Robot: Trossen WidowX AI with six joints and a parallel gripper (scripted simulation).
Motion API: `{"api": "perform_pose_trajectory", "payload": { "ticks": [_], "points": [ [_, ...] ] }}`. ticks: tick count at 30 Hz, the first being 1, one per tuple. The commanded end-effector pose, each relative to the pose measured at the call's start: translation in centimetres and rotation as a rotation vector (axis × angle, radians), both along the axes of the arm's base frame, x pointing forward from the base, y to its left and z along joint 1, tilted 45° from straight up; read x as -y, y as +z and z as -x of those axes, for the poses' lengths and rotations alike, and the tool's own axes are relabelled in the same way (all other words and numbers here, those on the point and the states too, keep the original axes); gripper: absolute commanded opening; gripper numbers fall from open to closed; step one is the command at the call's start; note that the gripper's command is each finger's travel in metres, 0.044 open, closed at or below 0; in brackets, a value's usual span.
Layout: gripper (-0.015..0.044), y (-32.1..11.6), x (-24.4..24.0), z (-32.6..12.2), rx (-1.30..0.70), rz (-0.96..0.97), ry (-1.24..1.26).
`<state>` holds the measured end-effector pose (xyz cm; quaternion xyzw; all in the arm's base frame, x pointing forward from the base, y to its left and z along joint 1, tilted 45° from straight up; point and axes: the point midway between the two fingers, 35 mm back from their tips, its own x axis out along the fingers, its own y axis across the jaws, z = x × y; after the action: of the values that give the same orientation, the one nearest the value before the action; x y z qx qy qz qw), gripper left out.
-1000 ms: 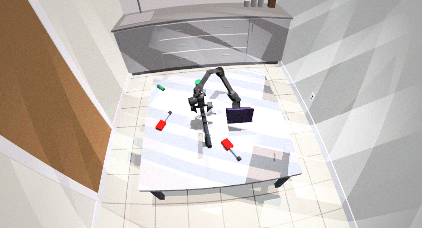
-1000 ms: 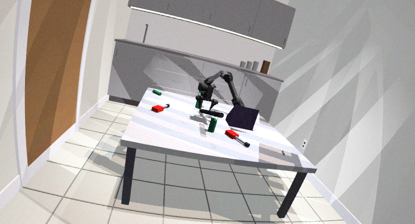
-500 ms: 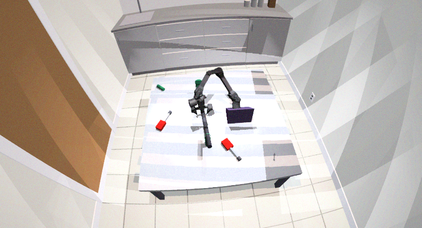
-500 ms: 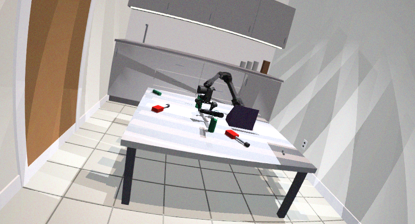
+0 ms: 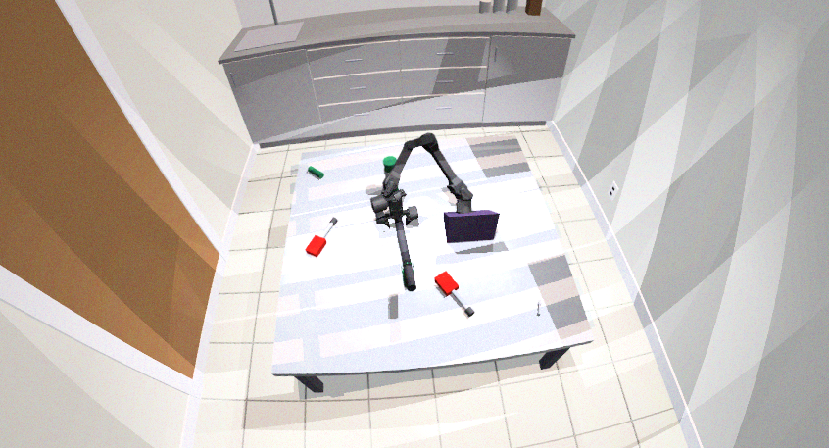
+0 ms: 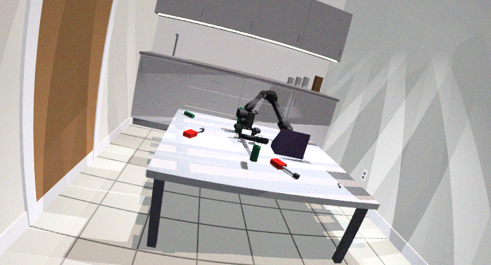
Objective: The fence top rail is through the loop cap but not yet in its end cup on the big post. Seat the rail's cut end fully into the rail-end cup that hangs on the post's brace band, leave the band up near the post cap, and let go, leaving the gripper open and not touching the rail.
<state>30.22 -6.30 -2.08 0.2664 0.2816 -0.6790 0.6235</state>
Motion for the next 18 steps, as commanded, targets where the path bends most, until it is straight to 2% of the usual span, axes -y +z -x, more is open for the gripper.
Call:
{"api": "perform_pose_trajectory", "payload": {
  "ticks": [1, 4, 15, 18],
  "points": [
    [0.0282, -0.06, 0.05, 0.09, -0.006, 0.003, 0.006],
    [0.0204, -0.06, 0.05, 0.09, -0.006, 0.003, 0.006],
    [0.013, -0.06, 0.05, 0.09, -0.006, 0.003, 0.006],
    [0.0052, 0.14, -0.16, 0.13, -0.006, 0.003, 0.006]
  ]
}}
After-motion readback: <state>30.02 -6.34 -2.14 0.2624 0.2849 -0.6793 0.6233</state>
